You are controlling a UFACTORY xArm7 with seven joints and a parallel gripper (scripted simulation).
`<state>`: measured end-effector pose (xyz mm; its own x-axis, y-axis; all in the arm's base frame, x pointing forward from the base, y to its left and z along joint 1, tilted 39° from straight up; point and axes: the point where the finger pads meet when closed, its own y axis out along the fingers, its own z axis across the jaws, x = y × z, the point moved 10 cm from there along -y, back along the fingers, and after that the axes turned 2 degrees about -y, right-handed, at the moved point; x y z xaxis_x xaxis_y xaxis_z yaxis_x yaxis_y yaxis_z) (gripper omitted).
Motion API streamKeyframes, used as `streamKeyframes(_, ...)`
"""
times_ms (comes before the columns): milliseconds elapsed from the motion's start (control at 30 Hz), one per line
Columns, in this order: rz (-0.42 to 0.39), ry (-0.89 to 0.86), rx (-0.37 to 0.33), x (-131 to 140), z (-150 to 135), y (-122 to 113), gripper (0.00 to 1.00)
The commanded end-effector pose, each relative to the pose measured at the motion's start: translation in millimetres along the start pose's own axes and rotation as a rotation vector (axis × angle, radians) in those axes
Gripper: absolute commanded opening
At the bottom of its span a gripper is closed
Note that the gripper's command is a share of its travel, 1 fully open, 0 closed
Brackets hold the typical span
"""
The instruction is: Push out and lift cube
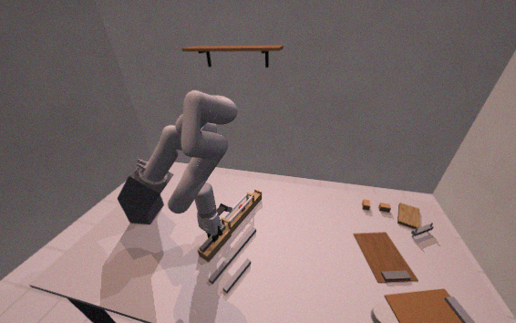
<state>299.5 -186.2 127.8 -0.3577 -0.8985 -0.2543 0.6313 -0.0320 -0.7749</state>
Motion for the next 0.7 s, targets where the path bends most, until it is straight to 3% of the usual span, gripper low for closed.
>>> streamKeyframes(0, -0.002, 0.0, 0.004, 0.2, 0.2, 6.1, 0.0)
streamKeyframes(667, -0.002, 0.0, 0.004, -1.8, 0.3, 6.9, 0.0)
